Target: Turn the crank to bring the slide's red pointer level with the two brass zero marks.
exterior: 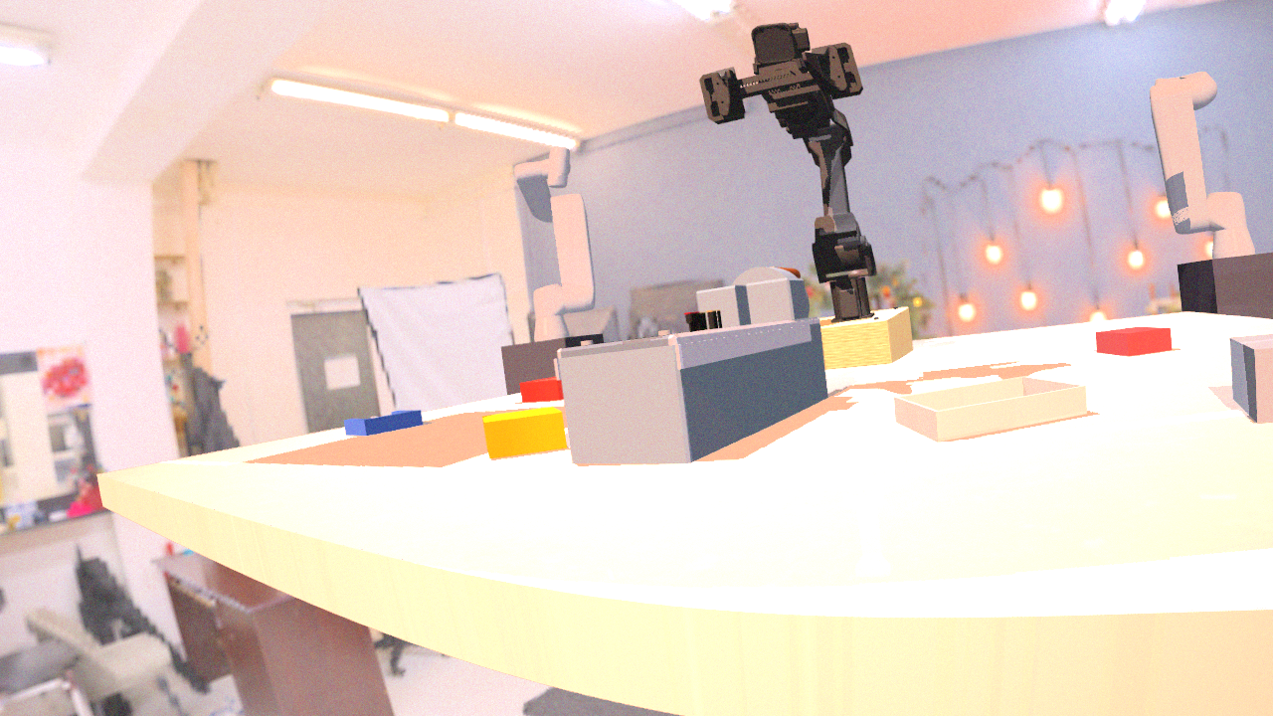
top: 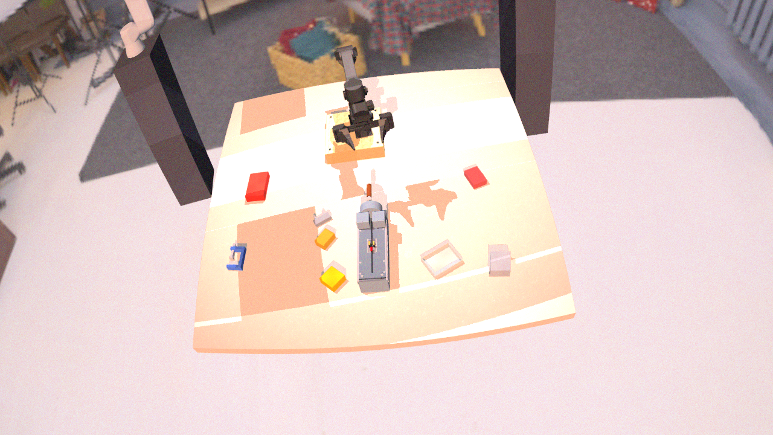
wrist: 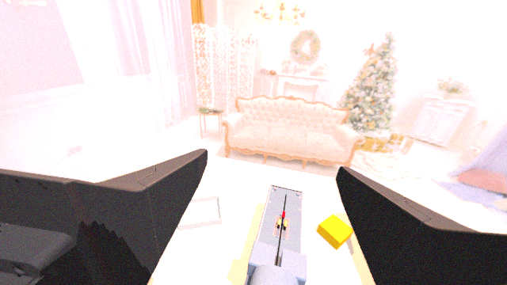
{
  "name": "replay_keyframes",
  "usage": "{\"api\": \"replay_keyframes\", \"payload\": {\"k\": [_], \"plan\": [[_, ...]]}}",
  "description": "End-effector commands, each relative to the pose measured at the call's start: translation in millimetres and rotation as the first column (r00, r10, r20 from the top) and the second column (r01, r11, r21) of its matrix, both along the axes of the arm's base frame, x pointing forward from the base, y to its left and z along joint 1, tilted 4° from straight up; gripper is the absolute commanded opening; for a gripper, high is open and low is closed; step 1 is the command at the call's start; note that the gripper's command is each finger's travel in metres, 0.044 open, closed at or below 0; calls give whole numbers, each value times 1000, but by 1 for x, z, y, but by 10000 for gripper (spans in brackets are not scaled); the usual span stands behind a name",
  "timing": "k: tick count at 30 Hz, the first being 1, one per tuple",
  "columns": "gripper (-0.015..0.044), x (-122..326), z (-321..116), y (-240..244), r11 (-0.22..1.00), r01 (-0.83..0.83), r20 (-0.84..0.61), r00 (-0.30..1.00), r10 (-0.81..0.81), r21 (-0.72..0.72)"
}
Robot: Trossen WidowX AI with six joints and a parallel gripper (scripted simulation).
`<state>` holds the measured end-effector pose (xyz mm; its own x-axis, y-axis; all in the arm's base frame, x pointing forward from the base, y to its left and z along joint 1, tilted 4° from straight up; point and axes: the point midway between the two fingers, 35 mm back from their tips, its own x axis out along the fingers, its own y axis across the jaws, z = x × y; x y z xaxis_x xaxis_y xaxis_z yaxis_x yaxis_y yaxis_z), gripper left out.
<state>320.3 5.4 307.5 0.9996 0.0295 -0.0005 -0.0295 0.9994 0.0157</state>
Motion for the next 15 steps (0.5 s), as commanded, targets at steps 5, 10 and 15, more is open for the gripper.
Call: {"api": "replay_keyframes", "payload": {"k": [5,10,15], "plan": [[440,15,-5,-4,1000,18,-67,998,-18,7],[440,37,-13,-11,999,47,-162,986,-44,16],[440,58,-24,-17,997,76,-256,964,-69,21]]}}
